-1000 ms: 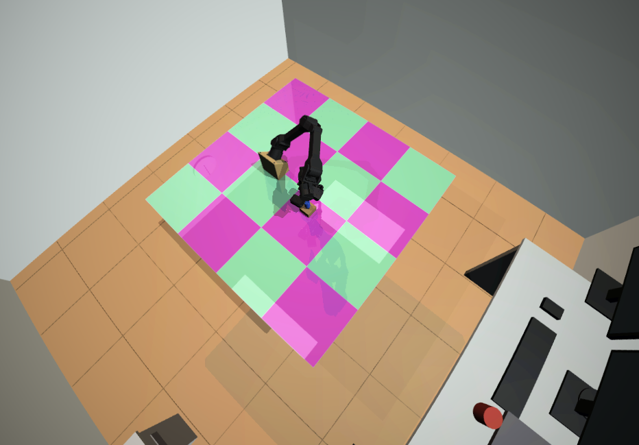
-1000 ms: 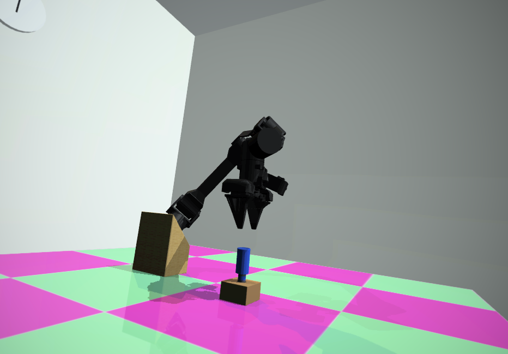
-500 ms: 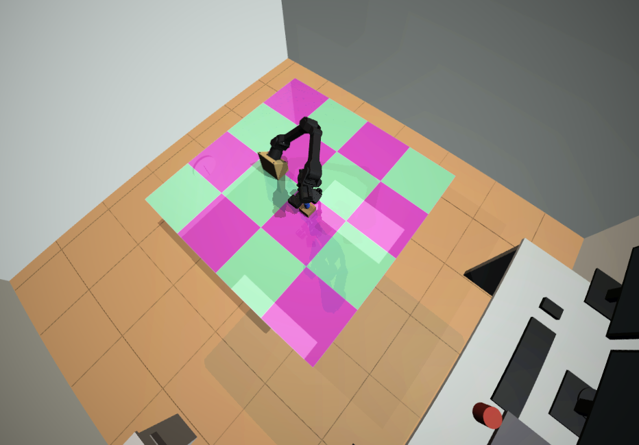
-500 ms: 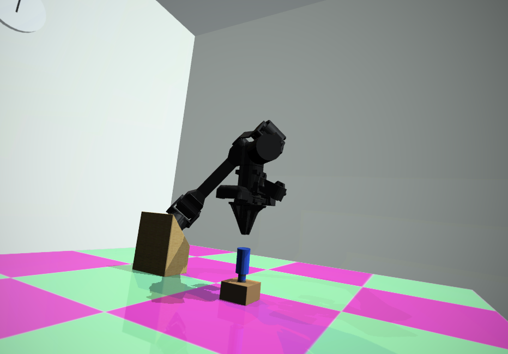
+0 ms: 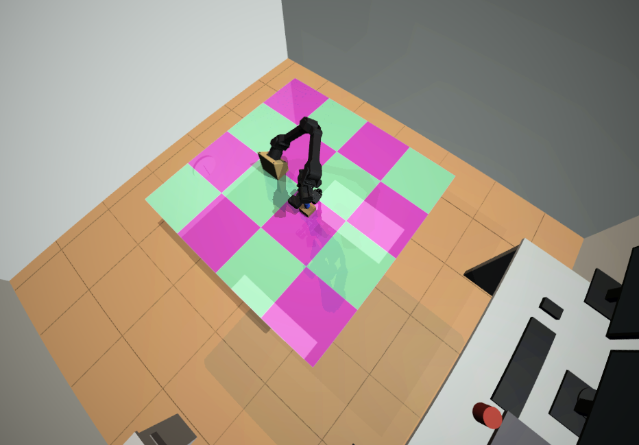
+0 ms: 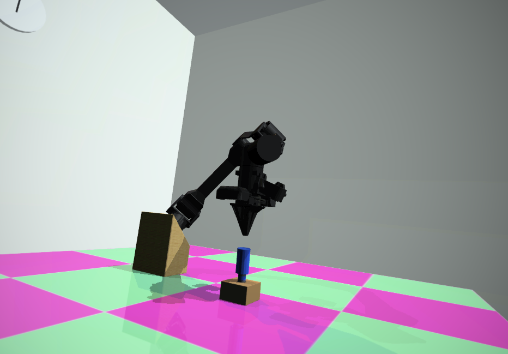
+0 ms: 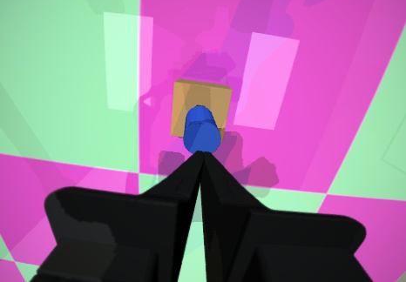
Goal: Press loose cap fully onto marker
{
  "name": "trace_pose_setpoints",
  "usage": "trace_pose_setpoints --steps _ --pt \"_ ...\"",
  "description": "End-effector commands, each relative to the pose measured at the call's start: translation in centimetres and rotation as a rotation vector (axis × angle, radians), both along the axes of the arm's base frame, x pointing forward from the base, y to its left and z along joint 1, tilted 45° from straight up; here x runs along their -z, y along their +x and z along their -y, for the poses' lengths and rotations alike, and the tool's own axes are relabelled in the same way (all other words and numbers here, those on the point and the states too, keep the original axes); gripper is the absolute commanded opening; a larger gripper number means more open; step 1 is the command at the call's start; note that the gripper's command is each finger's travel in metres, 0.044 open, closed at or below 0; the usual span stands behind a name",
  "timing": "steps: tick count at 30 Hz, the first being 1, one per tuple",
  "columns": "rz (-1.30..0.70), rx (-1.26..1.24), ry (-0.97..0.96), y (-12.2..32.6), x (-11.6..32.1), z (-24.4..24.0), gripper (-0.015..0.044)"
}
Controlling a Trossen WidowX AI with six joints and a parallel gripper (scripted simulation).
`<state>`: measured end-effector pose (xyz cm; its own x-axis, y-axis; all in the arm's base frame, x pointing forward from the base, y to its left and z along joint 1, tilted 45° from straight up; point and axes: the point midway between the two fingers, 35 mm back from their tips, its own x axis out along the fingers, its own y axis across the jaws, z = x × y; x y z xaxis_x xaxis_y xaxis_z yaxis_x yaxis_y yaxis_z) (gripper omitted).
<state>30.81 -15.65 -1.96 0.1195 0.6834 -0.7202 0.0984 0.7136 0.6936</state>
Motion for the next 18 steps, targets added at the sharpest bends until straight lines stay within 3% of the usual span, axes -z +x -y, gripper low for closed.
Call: trace_pose_setpoints --steps 1,18 --pt "-0.005 0.002 0.004 0.0 0.4 -0.4 0.0" --pt "-0.005 0.002 0.005 0.3 2.2 -2.2 0.0"
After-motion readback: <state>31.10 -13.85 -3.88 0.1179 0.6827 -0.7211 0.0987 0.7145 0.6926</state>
